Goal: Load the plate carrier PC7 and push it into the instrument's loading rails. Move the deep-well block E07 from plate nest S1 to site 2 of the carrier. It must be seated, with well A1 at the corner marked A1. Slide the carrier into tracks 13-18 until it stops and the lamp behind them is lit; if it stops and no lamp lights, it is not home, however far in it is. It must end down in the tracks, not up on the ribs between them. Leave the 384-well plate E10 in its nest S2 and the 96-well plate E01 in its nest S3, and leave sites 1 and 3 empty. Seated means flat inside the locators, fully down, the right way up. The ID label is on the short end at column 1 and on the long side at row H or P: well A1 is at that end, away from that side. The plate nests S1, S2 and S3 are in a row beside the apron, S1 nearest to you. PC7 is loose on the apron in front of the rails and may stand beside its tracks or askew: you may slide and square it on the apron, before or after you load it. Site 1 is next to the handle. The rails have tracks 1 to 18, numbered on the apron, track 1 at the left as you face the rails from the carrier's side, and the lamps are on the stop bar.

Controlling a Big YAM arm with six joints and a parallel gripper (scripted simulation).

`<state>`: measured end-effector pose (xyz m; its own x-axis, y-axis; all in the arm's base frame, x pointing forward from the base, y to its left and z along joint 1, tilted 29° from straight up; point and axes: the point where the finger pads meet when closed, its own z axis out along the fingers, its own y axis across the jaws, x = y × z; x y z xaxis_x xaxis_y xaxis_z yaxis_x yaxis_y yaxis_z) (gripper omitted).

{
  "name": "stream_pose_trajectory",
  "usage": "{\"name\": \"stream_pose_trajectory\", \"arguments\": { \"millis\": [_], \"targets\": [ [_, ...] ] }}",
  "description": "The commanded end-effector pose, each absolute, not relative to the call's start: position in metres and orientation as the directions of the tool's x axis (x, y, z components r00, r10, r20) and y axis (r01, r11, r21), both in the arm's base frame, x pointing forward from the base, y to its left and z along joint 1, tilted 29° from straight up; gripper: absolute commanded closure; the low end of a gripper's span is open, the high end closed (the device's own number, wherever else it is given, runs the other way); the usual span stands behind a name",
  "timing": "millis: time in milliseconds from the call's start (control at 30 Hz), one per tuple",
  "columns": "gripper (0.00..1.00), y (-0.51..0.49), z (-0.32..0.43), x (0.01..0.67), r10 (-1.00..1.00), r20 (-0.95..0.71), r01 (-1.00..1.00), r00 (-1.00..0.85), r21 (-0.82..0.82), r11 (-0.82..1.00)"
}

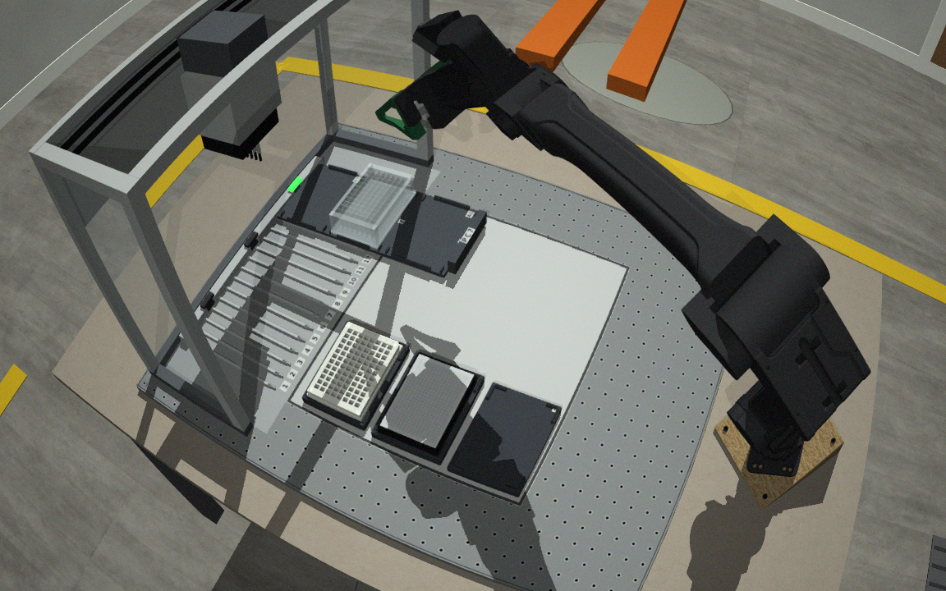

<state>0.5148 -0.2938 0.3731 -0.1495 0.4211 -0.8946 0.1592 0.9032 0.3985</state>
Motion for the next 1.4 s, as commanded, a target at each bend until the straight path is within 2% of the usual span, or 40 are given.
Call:
{"name": "stream_pose_trajectory", "arguments": {
  "millis": [0,467,500,533,967,1133,1167,1200,1367],
  "targets": [
    [0.0,-0.292,0.4,0.535,0.415,-0.901,0.138,-0.128,0.398,0.907],
    [0.0,-0.294,0.417,0.579,0.417,-0.9,0.137,-0.126,0.4,0.906],
    [0.0,-0.291,0.387,0.578,0.443,-0.881,0.155,-0.165,0.421,0.894],
    [0.0,-0.294,0.42,0.586,0.417,-0.9,0.137,-0.126,0.401,0.906],
    [0.0,-0.296,0.439,0.634,0.418,-0.9,0.136,-0.124,0.402,0.905],
    [0.0,-0.296,0.442,0.641,0.419,-0.9,0.135,-0.124,0.403,0.905],
    [0.0,-0.293,0.405,0.637,0.446,-0.878,0.155,-0.171,0.423,0.893],
    [0.0,-0.293,0.405,0.637,0.446,-0.878,0.155,-0.171,0.423,0.893],
    [0.0,-0.303,0.441,0.63,0.408,-0.906,0.145,-0.115,0.391,0.909]
  ]
}}
